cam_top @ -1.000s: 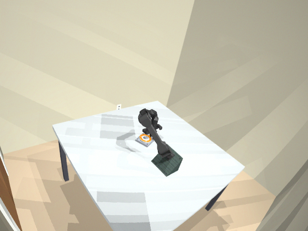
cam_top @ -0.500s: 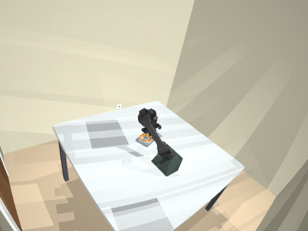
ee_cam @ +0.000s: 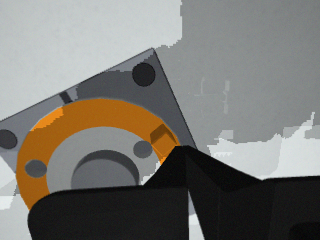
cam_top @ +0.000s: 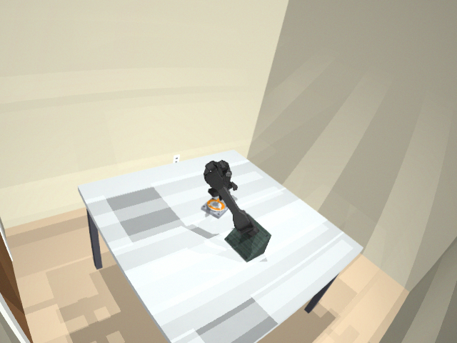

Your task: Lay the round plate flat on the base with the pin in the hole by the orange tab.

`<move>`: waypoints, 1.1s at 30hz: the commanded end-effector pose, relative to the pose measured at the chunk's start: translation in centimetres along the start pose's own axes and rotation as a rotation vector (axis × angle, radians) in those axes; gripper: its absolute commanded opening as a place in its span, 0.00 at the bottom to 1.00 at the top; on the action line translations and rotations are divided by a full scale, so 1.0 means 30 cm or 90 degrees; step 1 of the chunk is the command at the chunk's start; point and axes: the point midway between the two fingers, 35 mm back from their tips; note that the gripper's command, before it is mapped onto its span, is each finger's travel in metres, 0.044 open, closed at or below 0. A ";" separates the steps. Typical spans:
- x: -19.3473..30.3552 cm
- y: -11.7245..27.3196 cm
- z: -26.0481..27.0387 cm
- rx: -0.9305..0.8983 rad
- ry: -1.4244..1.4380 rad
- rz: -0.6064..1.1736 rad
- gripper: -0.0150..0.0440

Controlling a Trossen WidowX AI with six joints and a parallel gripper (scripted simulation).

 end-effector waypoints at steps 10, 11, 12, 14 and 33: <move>-0.047 0.004 0.046 -0.003 0.004 -0.004 0.25; -0.049 0.005 0.049 -0.004 0.004 -0.004 0.25; -0.051 0.005 0.052 -0.004 0.004 -0.004 0.25; -0.056 0.006 0.060 -0.004 0.004 -0.004 0.25; -0.079 0.015 0.127 -0.004 0.004 -0.004 0.25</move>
Point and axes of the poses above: the point midway between the two fingers, 35 mm back from their tips, its own y axis back along the fingers, its own z axis across the jaws, x = y × z, and after that the axes turned 12 degrees about -y, right-handed
